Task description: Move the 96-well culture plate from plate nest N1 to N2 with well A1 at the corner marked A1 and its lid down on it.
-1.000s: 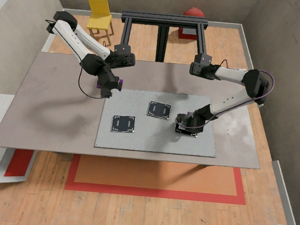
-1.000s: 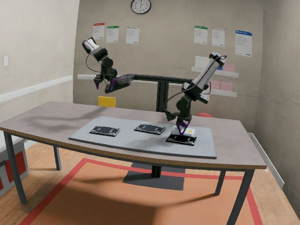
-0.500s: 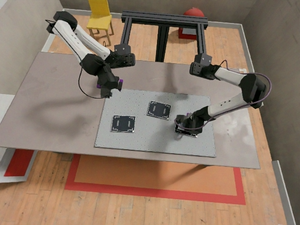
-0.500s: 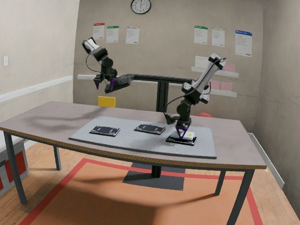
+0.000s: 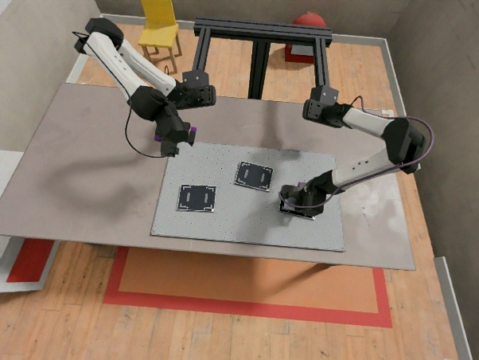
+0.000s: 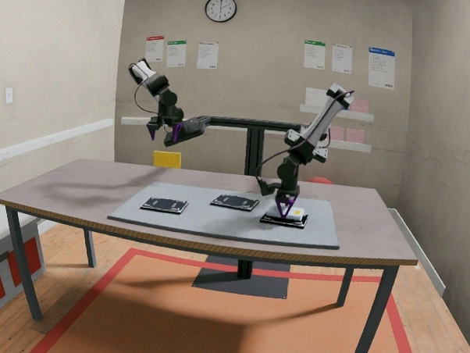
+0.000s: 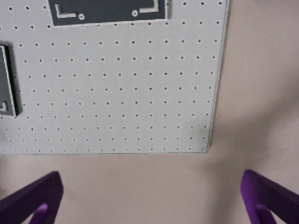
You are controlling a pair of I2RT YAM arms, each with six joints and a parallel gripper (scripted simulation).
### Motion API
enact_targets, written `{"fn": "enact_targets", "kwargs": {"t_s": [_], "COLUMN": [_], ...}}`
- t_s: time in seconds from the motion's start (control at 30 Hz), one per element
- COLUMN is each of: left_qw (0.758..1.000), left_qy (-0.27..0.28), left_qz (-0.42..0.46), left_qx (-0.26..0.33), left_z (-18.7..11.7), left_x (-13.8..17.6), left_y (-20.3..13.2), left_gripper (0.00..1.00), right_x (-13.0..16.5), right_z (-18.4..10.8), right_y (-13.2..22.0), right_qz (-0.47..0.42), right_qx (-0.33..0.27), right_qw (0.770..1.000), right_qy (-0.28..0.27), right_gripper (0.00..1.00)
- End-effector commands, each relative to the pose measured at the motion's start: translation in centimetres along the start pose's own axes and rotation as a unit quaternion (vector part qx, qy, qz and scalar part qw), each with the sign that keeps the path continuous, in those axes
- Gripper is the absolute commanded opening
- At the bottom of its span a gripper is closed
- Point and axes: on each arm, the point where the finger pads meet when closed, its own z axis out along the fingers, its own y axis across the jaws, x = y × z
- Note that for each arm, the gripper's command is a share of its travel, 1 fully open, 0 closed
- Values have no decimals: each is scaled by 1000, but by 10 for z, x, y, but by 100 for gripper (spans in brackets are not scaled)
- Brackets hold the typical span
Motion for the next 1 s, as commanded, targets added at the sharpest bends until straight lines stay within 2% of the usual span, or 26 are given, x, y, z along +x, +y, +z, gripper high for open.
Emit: {"fn": "enact_targets", "kwargs": {"t_s": [0.0, 0.57, 0.97], "left_qw": [1000, 1000, 1000], "left_qy": [-2, -2, -2], "left_qz": [-7, 1, -3], "left_qx": [-10, 6, 0], "left_z": [-3, 9, 9], "left_x": [4, 1, 2], "left_y": [4, -8, -3], "left_gripper": [0, 0, 0], "right_x": [-2, -2, -2], "right_z": [-2, -2, -2], "right_y": [0, 0, 0], "right_qz": [-3, -3, -3], "right_qx": [-2, -2, -2], "right_qw": [1000, 1000, 1000], "right_qy": [-3, -3, -3], "right_gripper": [100, 100, 100]}}
